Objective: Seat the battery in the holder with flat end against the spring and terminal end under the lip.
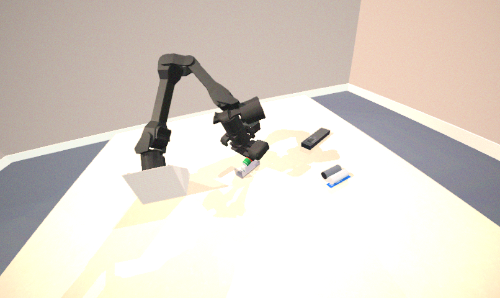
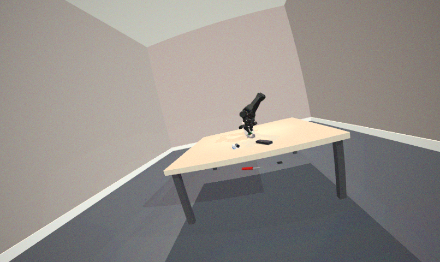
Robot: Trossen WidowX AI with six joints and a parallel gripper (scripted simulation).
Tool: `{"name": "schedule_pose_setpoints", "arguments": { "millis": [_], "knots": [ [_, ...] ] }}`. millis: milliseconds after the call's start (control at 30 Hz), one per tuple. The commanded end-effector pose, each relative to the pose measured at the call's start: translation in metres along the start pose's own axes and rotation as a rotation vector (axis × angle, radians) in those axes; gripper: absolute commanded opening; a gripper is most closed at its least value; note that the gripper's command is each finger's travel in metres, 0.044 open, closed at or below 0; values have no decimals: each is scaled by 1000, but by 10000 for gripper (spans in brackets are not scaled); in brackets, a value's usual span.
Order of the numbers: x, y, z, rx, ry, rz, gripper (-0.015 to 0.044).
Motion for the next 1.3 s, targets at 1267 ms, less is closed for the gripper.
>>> {"name": "schedule_pose_setpoints", "arguments": {
  "millis": [1267],
  "knots": [
    [7,-28,13,-218,-37,19,86]
  ]
}}
Point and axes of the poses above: the point midway between the two fingers, 35 mm back from their tips, its own z axis out along the fingers, its own x axis across the jaws, y = z × x, the point moved 7 cm from there along -z, back along the fingers, and after that the axes turned 2 degrees about -z, right-handed, at the moved point
